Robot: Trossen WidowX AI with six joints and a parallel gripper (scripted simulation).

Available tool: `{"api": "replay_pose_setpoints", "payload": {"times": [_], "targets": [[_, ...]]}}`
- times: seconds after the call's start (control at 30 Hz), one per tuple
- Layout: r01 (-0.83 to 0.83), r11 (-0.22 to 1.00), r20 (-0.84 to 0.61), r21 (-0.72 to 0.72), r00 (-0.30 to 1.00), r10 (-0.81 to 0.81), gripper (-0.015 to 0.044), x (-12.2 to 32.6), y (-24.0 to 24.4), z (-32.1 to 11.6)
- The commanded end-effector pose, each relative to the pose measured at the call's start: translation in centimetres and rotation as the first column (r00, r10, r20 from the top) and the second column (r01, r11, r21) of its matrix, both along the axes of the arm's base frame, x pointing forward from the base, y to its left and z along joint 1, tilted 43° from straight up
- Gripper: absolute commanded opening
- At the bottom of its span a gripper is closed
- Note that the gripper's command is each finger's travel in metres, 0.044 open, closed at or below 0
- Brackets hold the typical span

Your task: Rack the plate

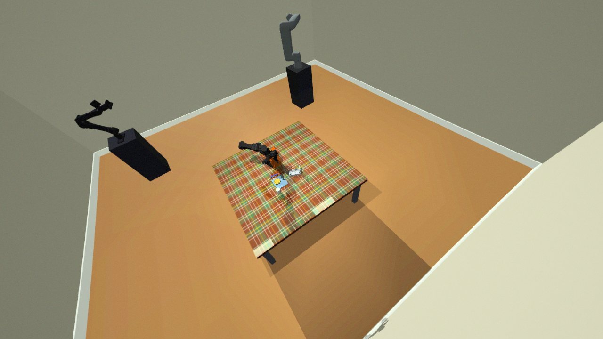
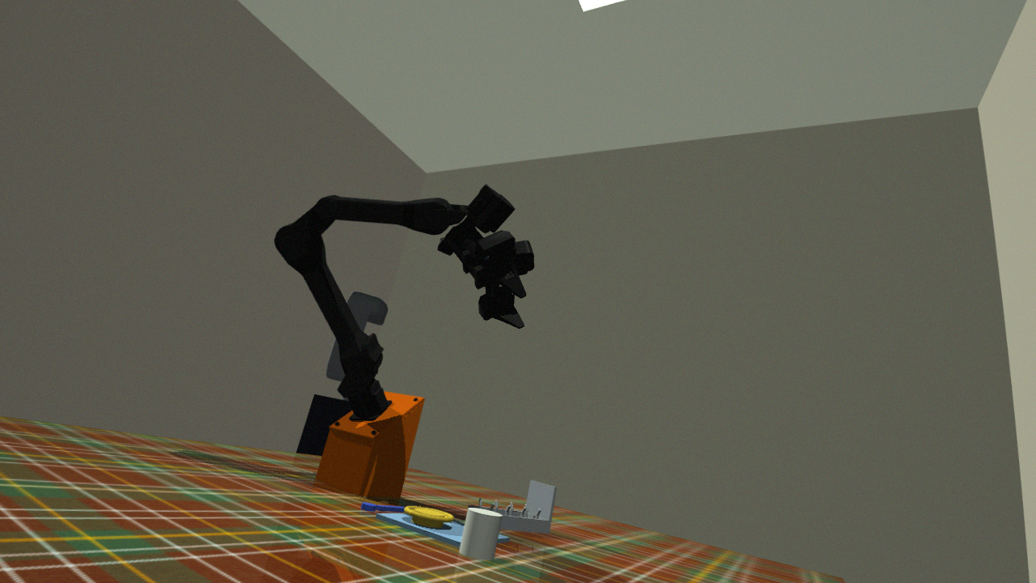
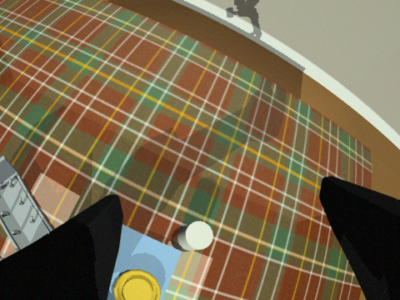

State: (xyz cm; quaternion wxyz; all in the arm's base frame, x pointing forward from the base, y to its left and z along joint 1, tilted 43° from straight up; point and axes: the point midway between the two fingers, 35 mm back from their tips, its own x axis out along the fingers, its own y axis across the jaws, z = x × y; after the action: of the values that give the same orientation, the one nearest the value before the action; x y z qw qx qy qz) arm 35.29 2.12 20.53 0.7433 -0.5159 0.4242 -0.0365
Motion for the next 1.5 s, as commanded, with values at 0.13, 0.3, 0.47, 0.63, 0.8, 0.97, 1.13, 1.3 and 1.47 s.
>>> {"api": "replay_pose_setpoints", "payload": {"times": [0.13,0.3,0.47,0.63,0.8,0.97,1.13,1.3,1.47], "targets": [[0.228,0.973,-0.08,0.034,0.971,-0.225,0.04,-0.2,-5.0,-4.6],[0.384,0.922,-0.122,0.042,0.918,-0.377,0.04,-1.0,-8.5,-7.4],[0.532,0.846,-0.162,0.042,0.839,-0.52,0.04,-2.3,-11.8,-10.2],[0.666,0.745,-0.198,0.032,0.735,-0.648,0.04,-4.2,-15.0,-12.8],[0.781,0.624,-0.229,0.015,0.61,-0.759,0.04,-6.7,-17.6,-15.5],[0.831,0.557,-0.242,0.004,0.541,-0.805,0.04,-8.2,-18.7,-16.7],[0.831,0.557,-0.242,0.004,0.541,-0.805,0.04,-8.2,-18.9,-17.0],[0.831,0.557,-0.242,0.004,0.541,-0.805,0.04,-8.3,-19.5,-17.7],[0.831,0.557,-0.242,0.004,0.541,-0.805,0.04,-8.4,-19.9,-18.3]]}}
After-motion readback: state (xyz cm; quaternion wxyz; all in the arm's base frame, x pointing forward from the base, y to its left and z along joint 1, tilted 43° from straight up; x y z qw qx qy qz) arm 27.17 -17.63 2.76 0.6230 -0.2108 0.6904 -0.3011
